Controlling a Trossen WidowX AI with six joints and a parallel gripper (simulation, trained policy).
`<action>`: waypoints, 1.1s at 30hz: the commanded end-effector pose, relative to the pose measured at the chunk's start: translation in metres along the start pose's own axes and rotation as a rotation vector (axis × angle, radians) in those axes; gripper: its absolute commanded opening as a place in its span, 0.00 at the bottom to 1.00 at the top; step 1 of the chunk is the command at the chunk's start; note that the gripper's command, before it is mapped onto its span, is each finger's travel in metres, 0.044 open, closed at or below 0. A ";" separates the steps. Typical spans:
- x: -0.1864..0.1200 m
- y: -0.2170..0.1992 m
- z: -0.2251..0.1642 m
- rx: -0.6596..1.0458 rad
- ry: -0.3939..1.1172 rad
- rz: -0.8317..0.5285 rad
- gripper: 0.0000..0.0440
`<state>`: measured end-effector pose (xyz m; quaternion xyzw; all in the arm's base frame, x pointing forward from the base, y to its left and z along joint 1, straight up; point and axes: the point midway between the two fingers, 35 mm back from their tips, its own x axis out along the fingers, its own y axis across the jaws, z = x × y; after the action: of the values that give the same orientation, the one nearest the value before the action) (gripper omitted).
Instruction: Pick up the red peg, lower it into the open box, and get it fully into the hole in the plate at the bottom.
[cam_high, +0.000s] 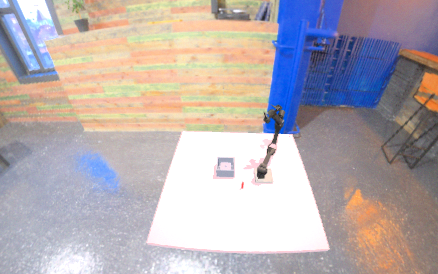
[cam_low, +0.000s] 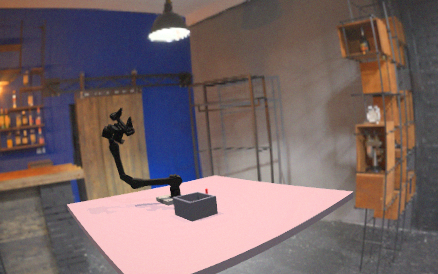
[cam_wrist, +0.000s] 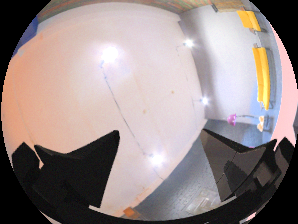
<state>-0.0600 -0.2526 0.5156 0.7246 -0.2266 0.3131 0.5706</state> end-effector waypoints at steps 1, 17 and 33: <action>0.003 -0.002 -0.006 -0.030 0.006 -0.011 0.96; 0.061 -0.097 -0.132 -0.430 0.207 -0.336 1.00; 0.071 -0.239 -0.208 -0.743 0.411 -0.750 1.00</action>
<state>0.1001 -0.0037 0.4491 0.4558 0.0385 0.1389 0.8783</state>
